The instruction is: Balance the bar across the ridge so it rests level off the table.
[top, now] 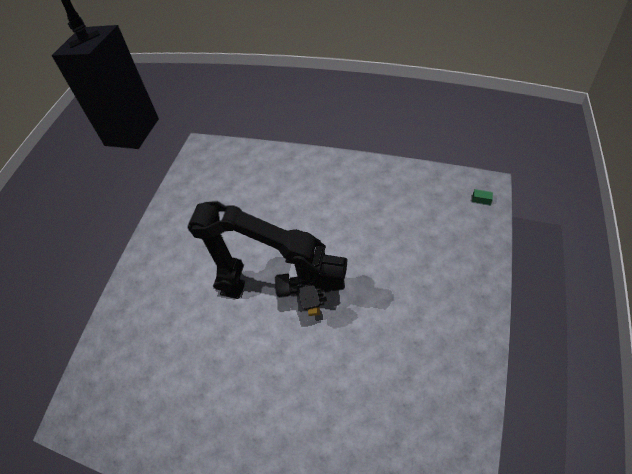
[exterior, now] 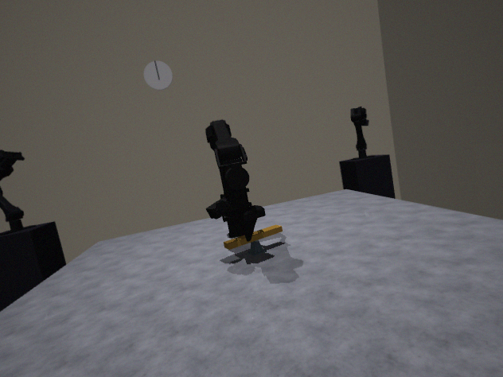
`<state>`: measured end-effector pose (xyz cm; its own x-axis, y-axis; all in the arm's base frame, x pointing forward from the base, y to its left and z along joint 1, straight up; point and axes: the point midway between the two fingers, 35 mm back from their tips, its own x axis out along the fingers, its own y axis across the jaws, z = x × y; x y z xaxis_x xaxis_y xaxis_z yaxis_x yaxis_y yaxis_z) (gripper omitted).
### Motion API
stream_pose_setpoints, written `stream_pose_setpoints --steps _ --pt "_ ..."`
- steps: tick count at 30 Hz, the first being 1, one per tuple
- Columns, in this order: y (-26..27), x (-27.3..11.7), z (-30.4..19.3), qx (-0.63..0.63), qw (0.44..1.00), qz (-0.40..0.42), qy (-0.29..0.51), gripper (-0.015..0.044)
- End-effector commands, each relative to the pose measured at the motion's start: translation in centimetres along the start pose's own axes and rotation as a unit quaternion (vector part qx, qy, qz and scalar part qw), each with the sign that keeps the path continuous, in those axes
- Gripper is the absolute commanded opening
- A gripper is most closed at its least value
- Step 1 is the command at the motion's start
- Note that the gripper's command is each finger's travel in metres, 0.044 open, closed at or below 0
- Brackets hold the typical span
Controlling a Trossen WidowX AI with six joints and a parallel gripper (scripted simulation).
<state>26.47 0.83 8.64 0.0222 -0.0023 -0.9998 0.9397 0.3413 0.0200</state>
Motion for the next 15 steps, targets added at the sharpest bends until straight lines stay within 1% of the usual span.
stream_pose_setpoints --steps 1,7,8,11,12,15 --pt "0.0 0.0 0.0 0.0 1.0 0.0 0.0 0.0264" --pt "0.0 0.0 0.0 0.0 1.0 0.0 0.0 0.0421" --pt "0.0 0.0 0.0 0.0 1.0 0.0 0.0 0.044" --pt "0.0 -0.2 0.0 0.0 1.0 0.0 0.0 0.044" --pt "0.1 -0.8 0.0 0.0 1.0 0.0 0.0 0.044" --pt "0.5 -4.3 0.2 0.0 1.0 0.0 0.0 0.044"
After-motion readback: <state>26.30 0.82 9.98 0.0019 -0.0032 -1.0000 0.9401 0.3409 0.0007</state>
